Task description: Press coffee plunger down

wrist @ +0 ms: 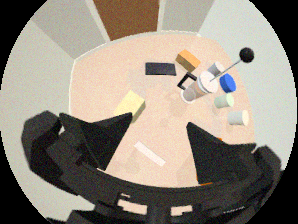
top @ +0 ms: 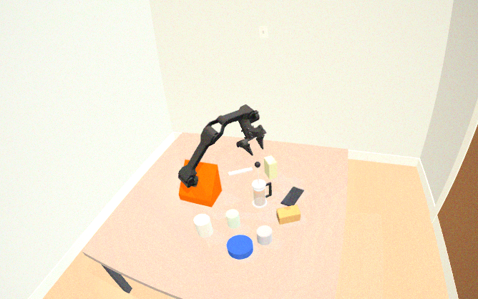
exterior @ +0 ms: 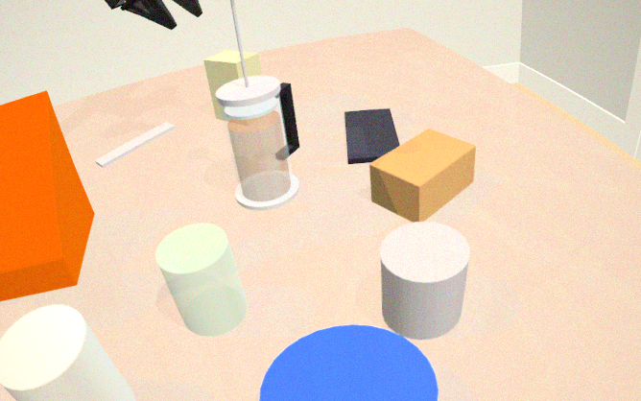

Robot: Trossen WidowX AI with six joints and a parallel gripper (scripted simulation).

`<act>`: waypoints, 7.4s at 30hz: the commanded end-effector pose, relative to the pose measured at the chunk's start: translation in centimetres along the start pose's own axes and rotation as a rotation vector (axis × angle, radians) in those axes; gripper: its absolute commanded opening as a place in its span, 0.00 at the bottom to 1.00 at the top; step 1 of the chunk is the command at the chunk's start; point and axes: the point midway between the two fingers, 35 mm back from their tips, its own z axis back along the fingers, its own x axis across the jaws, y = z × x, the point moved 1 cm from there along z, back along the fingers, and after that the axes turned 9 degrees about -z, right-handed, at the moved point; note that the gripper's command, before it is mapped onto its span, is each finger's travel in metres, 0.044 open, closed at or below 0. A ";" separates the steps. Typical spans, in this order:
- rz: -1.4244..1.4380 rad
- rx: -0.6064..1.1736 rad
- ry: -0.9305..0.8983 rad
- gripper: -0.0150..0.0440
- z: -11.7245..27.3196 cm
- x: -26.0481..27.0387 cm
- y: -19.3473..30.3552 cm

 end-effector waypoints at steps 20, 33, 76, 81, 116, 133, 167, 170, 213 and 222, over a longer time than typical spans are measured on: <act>0.272 -0.206 -0.427 1.00 4.9 -8.7 -13.6; 0.352 -0.431 -0.481 1.00 4.3 -16.0 -17.1; 0.350 -0.435 -0.480 0.87 -3.3 -14.2 -15.9; 0.350 -0.435 -0.480 0.64 -3.3 -14.2 -15.9; 0.351 -0.430 -0.482 0.46 -6.1 -13.7 -14.5; 0.351 -0.430 -0.482 0.46 -8.7 -13.4 -13.2; 0.351 -0.438 -0.479 0.46 -12.3 -12.3 -12.5; 0.351 -0.438 -0.479 0.46 -12.3 -12.2 -12.6; 0.351 -0.438 -0.479 0.46 -12.0 -11.7 -12.4; 0.351 -0.438 -0.479 0.46 -12.0 -11.6 -12.5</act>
